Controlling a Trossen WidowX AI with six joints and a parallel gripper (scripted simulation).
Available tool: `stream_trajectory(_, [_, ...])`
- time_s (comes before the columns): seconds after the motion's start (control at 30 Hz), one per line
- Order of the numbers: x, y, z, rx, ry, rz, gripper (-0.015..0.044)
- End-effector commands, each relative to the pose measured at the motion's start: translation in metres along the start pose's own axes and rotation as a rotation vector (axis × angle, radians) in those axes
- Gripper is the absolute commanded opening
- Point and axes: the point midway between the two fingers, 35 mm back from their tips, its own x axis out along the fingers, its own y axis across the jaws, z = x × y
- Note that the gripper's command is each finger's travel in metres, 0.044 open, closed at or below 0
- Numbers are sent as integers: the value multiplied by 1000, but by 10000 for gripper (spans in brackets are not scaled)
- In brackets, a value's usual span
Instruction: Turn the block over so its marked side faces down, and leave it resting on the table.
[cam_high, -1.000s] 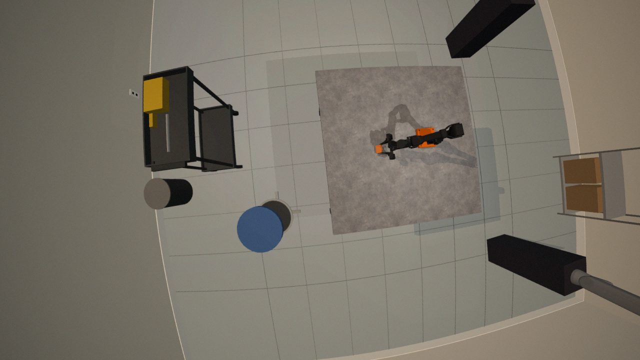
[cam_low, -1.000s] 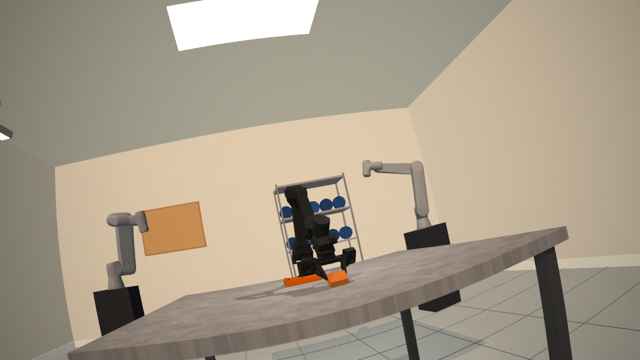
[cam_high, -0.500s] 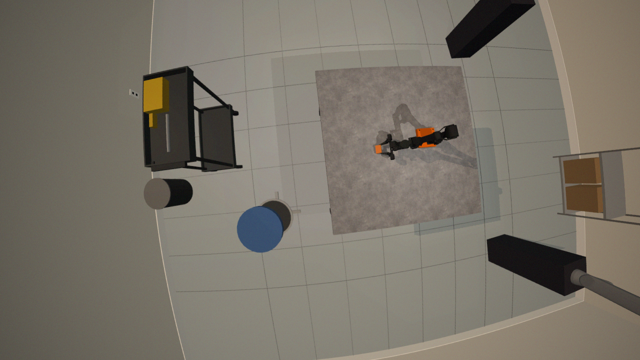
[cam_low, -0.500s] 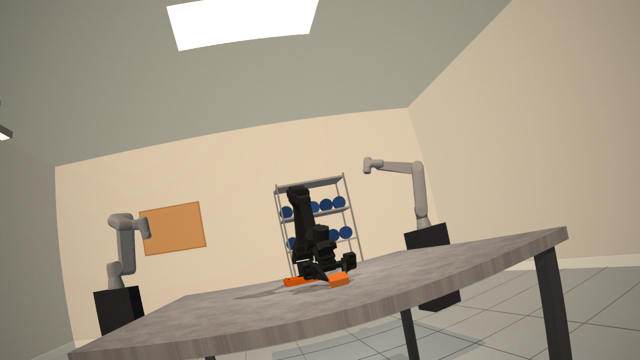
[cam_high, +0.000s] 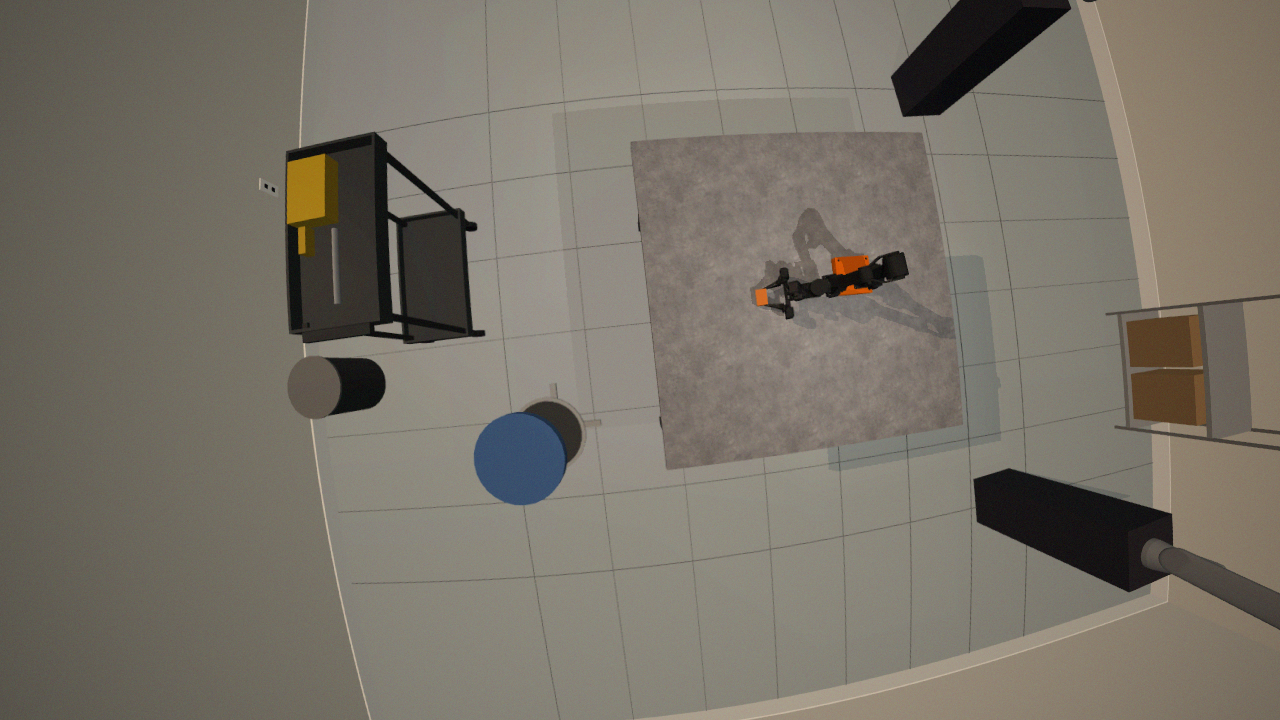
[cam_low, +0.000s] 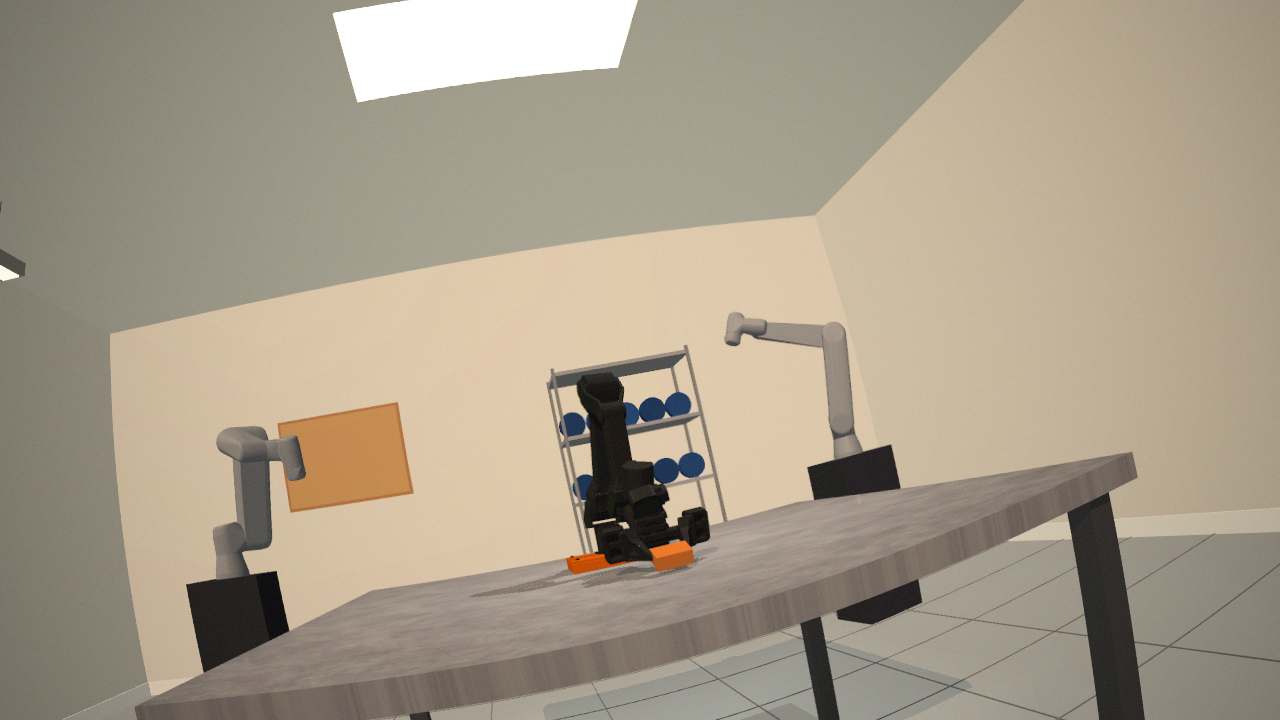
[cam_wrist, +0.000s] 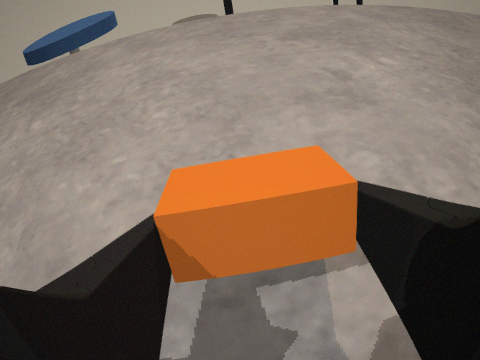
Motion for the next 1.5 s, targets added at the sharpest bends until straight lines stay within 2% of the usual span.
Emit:
stream_trajectory(0.0, [-2, -1, -3, -6, -3, -6, 0])
stream_trajectory(0.33, [-2, -1, -3, -6, -3, -6, 0])
stream_trajectory(0.9, [-2, -1, -3, -6, -3, -6, 440])
stream_trajectory(1.47, [-2, -1, -3, -6, -3, -6, 440])
